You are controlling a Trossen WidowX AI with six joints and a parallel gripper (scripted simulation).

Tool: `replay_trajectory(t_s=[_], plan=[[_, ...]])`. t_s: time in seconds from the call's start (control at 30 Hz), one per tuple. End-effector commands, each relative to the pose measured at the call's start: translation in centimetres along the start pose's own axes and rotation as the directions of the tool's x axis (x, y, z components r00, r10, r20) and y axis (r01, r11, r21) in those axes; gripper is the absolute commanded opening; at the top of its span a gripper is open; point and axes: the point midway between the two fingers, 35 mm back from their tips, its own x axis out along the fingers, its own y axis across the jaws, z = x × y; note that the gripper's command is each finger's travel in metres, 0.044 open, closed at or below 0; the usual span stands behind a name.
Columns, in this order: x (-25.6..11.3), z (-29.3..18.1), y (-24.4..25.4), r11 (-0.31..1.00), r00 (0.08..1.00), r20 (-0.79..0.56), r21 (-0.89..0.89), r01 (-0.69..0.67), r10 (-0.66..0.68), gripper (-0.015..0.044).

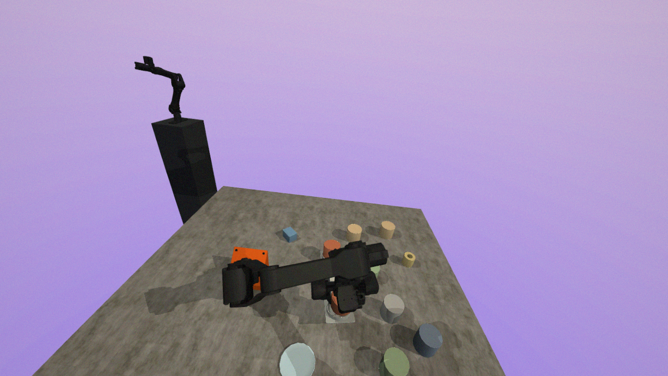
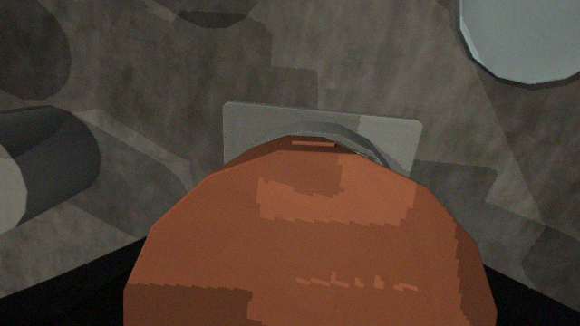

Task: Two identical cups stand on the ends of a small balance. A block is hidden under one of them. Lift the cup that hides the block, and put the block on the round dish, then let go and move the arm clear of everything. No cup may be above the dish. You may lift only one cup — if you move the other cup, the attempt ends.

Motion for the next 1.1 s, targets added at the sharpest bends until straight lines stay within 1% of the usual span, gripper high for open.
replay_trajectory(t_s=[0.0, 1.0, 1.07], plan=[[-0.7, 0.1, 0.0, 1.0, 1.0, 0.001, 0.002, -0.008, 0.008, 0.0], [-4.6, 0.1, -0.4, 0.999, 0.999, 0.0, -0.019, -0.037, 0.037, 0.0], [-4.0, 0.0, -0.4, 0.999, 1.0, 0.004, -0.023, -0.03, 0.03, 0.0]])
